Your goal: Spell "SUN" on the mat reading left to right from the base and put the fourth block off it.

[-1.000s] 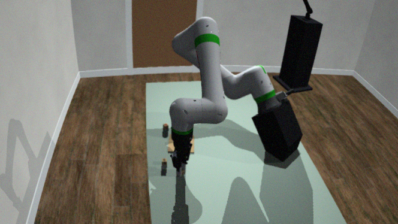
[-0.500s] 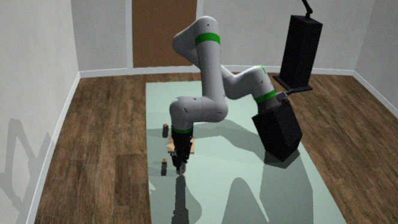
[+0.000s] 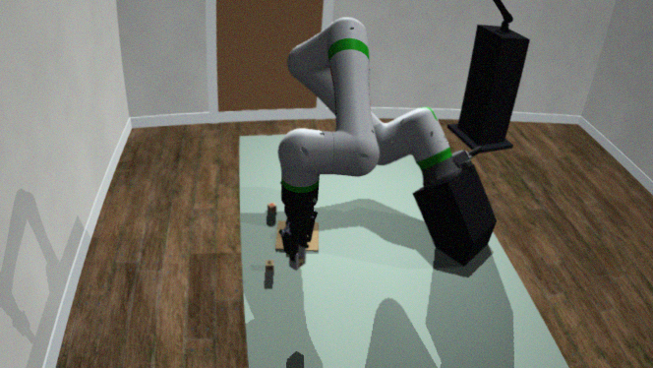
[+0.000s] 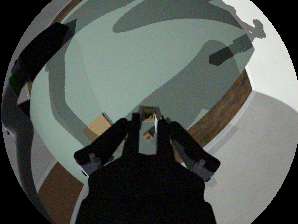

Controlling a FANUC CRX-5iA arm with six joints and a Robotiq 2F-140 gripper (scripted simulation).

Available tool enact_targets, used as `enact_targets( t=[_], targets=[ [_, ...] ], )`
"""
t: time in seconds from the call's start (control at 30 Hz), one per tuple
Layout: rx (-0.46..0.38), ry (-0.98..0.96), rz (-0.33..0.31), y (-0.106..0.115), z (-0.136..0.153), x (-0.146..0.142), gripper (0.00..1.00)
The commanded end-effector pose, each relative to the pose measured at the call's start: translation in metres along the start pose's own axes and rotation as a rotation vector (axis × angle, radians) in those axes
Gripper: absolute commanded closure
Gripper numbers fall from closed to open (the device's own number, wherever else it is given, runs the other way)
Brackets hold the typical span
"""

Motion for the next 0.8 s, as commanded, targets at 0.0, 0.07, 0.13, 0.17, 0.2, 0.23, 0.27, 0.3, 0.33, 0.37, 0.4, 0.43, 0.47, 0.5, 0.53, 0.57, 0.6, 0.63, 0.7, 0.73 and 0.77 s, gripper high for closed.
enact_targets(
  t=[0.0, 0.07, 0.13, 0.17, 0.2, 0.23, 0.27, 0.3, 0.33, 0.37, 0.4, 0.43, 0.47, 0.5, 0.53, 0.57, 0.6, 0.63, 0.7, 0.73, 0.77],
  targets=[
    [-0.001, 0.000, 0.000, 0.0088, 0.0002, 0.0001, 0.87],
    [-0.001, 0.000, 0.000, 0.0100, 0.0002, 0.0001, 0.87],
    [-0.001, 0.000, 0.000, 0.0106, 0.0002, 0.0001, 0.87],
    [-0.001, 0.000, 0.000, 0.0106, 0.0002, 0.0001, 0.87],
    [-0.001, 0.000, 0.000, 0.0106, 0.0002, 0.0001, 0.87],
    [-0.001, 0.000, 0.000, 0.0106, 0.0002, 0.0001, 0.87],
    [-0.001, 0.000, 0.000, 0.0106, 0.0002, 0.0001, 0.87],
    [-0.001, 0.000, 0.000, 0.0106, 0.0002, 0.0001, 0.87],
    [-0.001, 0.000, 0.000, 0.0106, 0.0002, 0.0001, 0.87],
    [-0.001, 0.000, 0.000, 0.0106, 0.0002, 0.0001, 0.87],
    [-0.001, -0.001, 0.000, 0.0106, 0.0002, 0.0001, 0.87],
    [-0.001, -0.004, 0.000, 0.0106, 0.0003, 0.0000, 0.87],
    [-0.001, -0.008, 0.000, 0.0106, 0.0005, -0.0001, 0.87],
    [-0.001, -0.015, 0.000, 0.0106, 0.0007, -0.0003, 0.87],
    [-0.001, -0.024, 0.000, 0.0107, 0.0011, -0.0006, 0.87],
    [-0.001, -0.024, 0.000, 0.0107, 0.0011, -0.0006, 0.87],
    [-0.001, -0.024, 0.000, 0.0107, 0.0011, -0.0006, 0.87],
    [-0.001, -0.038, 0.000, 0.0108, 0.0016, -0.0010, 0.87],
    [-0.001, -0.076, 0.000, 0.0110, 0.0031, -0.0022, 0.87],
    [0.000, -0.102, 0.000, 0.0112, 0.0041, -0.0030, 0.87],
    [0.000, -0.132, 0.000, 0.0113, 0.0053, -0.0039, 0.87]
  ],
)
Point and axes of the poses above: the point where the finger pads meet when closed, its own y axis back along the fingers, its own x axis across the jaws, z = x × y, the point moved 6 cm from there along y, back along the fingers, and after that the axes turned 3 degrees about -y, right-handed, at the moved point
